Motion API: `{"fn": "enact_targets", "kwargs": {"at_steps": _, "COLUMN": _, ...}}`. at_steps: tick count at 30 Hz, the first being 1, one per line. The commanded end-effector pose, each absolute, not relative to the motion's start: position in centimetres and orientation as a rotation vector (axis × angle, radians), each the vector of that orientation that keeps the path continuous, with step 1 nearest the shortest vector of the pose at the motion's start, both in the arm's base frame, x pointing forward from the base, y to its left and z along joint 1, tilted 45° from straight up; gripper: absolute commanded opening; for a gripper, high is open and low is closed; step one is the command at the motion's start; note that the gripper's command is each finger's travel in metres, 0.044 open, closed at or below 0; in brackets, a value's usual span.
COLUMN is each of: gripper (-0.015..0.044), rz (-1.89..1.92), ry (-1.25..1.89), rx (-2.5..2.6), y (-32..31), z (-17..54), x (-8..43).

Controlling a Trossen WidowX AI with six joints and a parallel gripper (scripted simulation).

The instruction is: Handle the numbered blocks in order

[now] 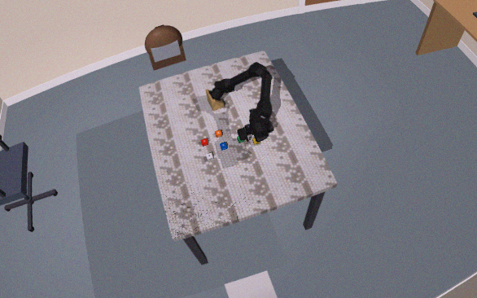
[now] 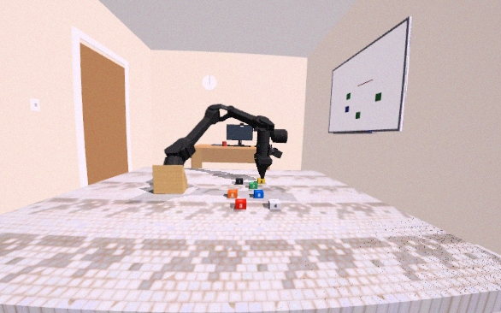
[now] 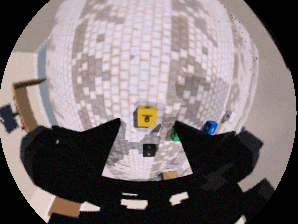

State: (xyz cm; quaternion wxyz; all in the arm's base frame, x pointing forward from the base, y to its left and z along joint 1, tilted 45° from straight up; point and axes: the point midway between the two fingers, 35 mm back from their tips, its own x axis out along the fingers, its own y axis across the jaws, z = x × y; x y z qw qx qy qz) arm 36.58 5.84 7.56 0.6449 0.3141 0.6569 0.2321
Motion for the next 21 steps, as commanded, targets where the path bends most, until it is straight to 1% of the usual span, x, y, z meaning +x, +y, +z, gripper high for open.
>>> {"fn": "enact_targets", "kwargs": {"at_steps": 1, "gripper": 0.0400, "rz": 0.528, "ry": 1.478, "rx": 0.707, "y": 4.9, "z": 8.7, "x": 36.8}}
{"fn": "enact_targets", "kwargs": {"at_steps": 5, "gripper": 0.0400, "rz": 0.527, "ry": 1.479, "rx": 0.707, "y": 4.7, "z": 10.5, "x": 35.5}}
{"fn": "enact_targets", "kwargs": {"at_steps": 11, "gripper": 0.0400, "rz": 0.526, "ry": 1.484, "rx": 0.709, "y": 4.7, "z": 17.2, "x": 29.0}}
{"fn": "enact_targets", "kwargs": {"at_steps": 14, "gripper": 0.0400, "rz": 0.525, "ry": 1.487, "rx": 0.711, "y": 4.8, "z": 19.2, "x": 26.3}}
{"fn": "enact_targets", "kwargs": {"at_steps": 21, "gripper": 0.0400, "rz": 0.525, "ry": 1.487, "rx": 0.711, "y": 4.9, "z": 19.4, "x": 26.1}}
